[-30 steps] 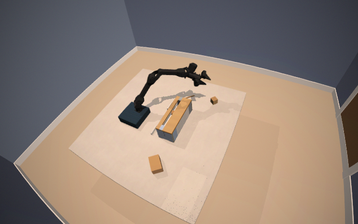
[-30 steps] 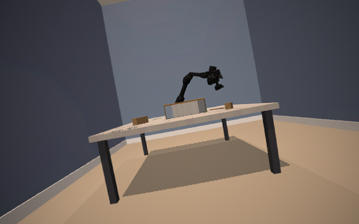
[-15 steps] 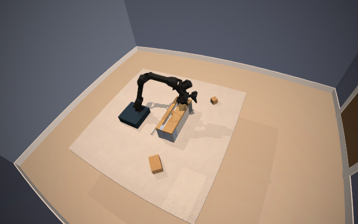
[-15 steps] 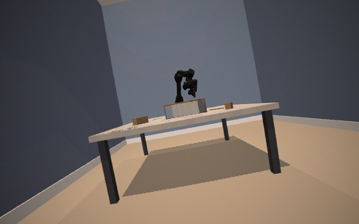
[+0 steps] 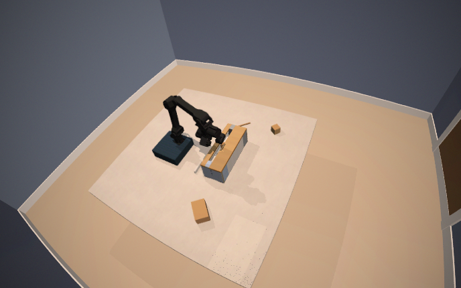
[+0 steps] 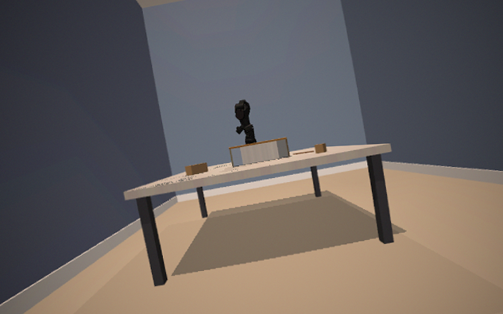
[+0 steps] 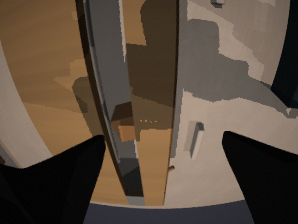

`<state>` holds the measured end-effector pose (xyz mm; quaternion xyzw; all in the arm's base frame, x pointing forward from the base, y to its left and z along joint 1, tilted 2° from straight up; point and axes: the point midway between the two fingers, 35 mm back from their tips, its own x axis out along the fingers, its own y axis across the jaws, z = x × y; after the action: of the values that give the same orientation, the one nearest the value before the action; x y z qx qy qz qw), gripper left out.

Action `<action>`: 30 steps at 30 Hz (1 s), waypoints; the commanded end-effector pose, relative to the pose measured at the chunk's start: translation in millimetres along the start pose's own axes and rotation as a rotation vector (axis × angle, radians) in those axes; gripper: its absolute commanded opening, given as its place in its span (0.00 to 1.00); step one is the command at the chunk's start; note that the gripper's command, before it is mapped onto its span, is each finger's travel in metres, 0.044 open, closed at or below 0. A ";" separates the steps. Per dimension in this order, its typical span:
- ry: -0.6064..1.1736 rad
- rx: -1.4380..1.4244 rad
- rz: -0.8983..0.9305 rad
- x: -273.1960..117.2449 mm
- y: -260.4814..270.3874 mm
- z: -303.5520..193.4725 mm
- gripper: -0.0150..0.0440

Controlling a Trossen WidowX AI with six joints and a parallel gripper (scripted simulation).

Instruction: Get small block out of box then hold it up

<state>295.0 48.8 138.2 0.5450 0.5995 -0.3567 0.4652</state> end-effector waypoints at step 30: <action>0.040 0.006 -0.028 34.5 -11.3 9.1 0.93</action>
<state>286.4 48.6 109.8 0.5455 0.6123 -0.3535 0.4500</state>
